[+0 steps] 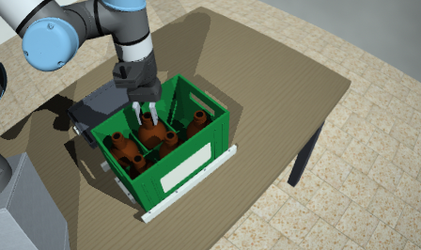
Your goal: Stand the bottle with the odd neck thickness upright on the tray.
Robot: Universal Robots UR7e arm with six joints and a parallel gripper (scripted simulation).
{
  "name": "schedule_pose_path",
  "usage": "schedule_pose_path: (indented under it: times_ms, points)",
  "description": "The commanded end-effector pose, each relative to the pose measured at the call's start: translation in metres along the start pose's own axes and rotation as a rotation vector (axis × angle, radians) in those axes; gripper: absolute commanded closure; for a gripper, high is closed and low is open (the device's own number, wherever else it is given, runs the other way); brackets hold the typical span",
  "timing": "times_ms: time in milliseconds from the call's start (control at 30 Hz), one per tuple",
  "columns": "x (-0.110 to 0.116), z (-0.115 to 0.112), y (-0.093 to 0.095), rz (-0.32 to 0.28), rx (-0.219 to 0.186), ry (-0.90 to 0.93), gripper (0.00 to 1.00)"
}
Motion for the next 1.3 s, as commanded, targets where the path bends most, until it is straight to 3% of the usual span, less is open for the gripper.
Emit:
schedule_pose_path:
  times_ms: [0, 1033, 1067, 1267]
  points:
    - [0.0001, -0.0004, -0.0004, 0.000, -0.001, 0.000, 1.00]
    - [0.0001, -0.0004, -0.0004, 0.000, -0.001, 0.000, 1.00]
    - [0.0001, -0.0004, -0.0004, 0.000, -0.001, 0.000, 0.00]
    - [0.0001, -0.0004, -0.0004, 0.000, -0.001, 0.000, 0.00]
Point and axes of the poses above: the point where the finger pads meet when closed, its own y axis out along the fingers, its own z axis across the jaws, x = y × z, the point moved 4 cm from there along -y, back along the fingers, and after that the axes turned 8 degrees about -y, right-handed, at the moved point
